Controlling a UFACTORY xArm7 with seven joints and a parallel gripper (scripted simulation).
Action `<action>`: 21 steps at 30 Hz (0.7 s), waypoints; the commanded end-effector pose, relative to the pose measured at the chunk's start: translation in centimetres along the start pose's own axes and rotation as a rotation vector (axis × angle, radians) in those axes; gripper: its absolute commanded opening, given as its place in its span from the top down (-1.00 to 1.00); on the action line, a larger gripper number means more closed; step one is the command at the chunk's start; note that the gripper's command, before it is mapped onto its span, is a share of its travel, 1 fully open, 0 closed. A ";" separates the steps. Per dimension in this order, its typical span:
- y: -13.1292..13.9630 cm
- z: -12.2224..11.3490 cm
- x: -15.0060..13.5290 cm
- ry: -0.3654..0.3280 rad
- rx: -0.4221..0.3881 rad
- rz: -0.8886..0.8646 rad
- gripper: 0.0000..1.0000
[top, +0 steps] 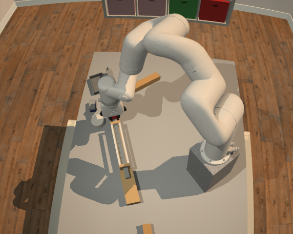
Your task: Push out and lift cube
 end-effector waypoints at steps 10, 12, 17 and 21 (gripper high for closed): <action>-0.1 -0.1 -0.1 -0.003 0.003 0.000 1.00; -0.1 -0.1 -0.1 -0.003 0.003 0.000 1.00; -0.1 -1.3 -0.1 -0.003 0.003 0.000 1.00; -0.1 -2.4 -0.1 -0.003 0.003 0.000 1.00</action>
Point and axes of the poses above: the point where the finger pads meet when closed, its own z axis out along the fingers, its own x axis across the jaws, y = z × x, the point moved 8 cm from there along -z, back along the fingers, and after that the axes turned 6 degrees about -z, right-handed, at the moved point
